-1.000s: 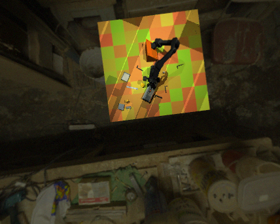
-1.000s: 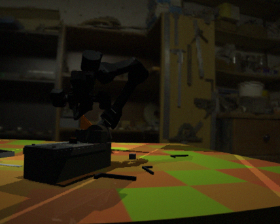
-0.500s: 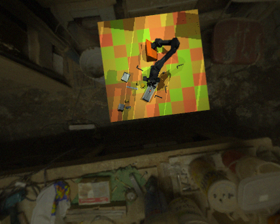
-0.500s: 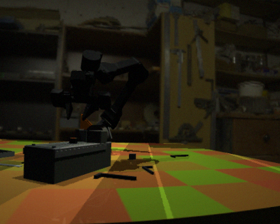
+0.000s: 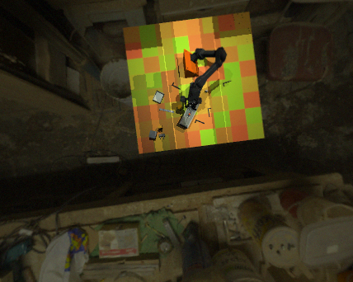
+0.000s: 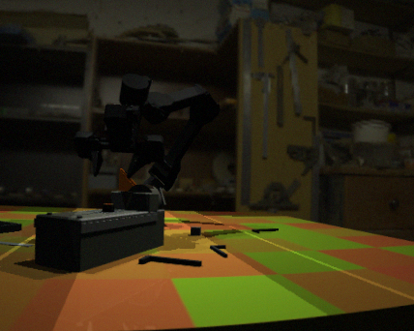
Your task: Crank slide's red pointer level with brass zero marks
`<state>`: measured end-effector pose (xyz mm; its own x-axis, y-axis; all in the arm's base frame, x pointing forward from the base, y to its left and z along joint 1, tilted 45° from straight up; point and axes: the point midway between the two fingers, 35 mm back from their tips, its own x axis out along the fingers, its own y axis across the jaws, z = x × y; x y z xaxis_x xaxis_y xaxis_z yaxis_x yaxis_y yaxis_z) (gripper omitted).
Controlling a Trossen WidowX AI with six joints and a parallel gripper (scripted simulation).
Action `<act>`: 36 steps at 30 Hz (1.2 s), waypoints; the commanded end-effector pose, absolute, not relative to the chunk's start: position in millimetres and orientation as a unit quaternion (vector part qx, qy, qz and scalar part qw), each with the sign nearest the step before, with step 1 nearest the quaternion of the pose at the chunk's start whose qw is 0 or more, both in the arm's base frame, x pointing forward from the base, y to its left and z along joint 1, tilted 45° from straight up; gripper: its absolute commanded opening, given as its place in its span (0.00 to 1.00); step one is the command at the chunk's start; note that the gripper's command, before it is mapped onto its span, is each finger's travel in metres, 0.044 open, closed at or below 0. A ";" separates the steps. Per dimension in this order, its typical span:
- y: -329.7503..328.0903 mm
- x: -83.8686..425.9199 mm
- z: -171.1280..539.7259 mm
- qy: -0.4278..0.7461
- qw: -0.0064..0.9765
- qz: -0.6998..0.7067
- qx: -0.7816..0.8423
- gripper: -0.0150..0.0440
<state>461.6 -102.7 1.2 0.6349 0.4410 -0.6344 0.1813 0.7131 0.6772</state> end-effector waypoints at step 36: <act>-102.6 461.6 1.2 0.420 0.825 0.079 0.371 0.61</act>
<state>461.7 -102.3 1.3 0.6346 0.4423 -0.6338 0.1805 0.7126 0.6779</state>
